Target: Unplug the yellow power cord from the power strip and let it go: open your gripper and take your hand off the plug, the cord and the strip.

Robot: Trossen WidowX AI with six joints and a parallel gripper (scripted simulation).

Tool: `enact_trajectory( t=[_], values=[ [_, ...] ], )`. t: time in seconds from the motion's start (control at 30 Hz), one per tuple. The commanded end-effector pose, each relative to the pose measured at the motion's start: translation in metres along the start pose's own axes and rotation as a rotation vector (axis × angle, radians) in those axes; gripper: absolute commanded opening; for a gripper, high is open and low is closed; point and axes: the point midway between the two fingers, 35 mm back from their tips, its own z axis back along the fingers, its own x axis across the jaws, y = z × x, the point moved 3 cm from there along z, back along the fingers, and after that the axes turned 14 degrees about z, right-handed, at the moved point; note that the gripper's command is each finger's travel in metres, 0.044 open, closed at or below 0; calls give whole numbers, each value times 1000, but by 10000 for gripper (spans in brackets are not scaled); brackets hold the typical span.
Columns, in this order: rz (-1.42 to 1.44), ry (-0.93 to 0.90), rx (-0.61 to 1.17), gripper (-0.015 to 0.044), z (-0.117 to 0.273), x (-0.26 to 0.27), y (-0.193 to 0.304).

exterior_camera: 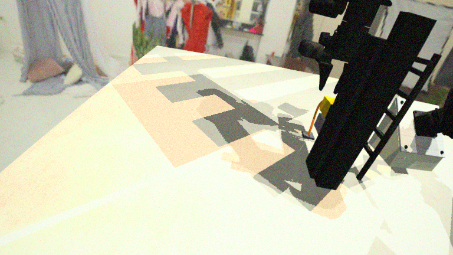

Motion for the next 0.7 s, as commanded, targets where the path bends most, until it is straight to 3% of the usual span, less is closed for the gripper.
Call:
enact_trajectory(
  t=[0.0, 0.67],
  values=[
    [4, -2, 2, 160, 1, 1, 3],
    [4, -2, 4, 160, 1, 9, 36]
  ],
)
